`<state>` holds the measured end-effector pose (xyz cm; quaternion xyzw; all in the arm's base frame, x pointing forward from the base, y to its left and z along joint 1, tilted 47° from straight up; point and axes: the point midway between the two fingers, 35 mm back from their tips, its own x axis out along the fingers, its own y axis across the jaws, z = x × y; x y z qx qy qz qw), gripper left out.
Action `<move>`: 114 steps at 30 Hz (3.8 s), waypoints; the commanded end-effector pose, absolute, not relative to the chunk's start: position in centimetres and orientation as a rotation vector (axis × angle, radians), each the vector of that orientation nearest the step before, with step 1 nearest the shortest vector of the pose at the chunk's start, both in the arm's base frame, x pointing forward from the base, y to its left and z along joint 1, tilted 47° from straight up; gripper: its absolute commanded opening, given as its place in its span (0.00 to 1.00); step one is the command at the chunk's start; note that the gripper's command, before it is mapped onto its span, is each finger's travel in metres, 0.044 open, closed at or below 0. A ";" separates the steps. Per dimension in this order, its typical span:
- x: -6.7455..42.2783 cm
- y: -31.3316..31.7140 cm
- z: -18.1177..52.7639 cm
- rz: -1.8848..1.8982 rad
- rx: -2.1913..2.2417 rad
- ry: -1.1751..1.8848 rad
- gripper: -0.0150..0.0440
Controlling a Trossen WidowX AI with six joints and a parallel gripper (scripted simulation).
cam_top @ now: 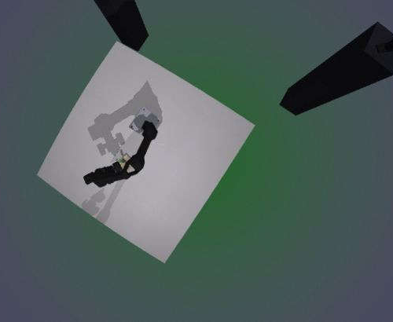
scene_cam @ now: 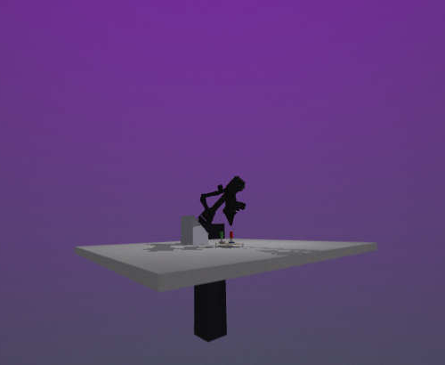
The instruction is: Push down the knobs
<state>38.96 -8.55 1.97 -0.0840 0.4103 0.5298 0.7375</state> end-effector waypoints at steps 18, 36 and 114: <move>38.9 -8.2 1.7 1.453 -0.760 0.441 0.25; 38.9 -8.0 1.5 1.607 -1.249 -0.030 0.25; 39.2 -6.2 -0.2 1.615 -1.289 -0.073 0.25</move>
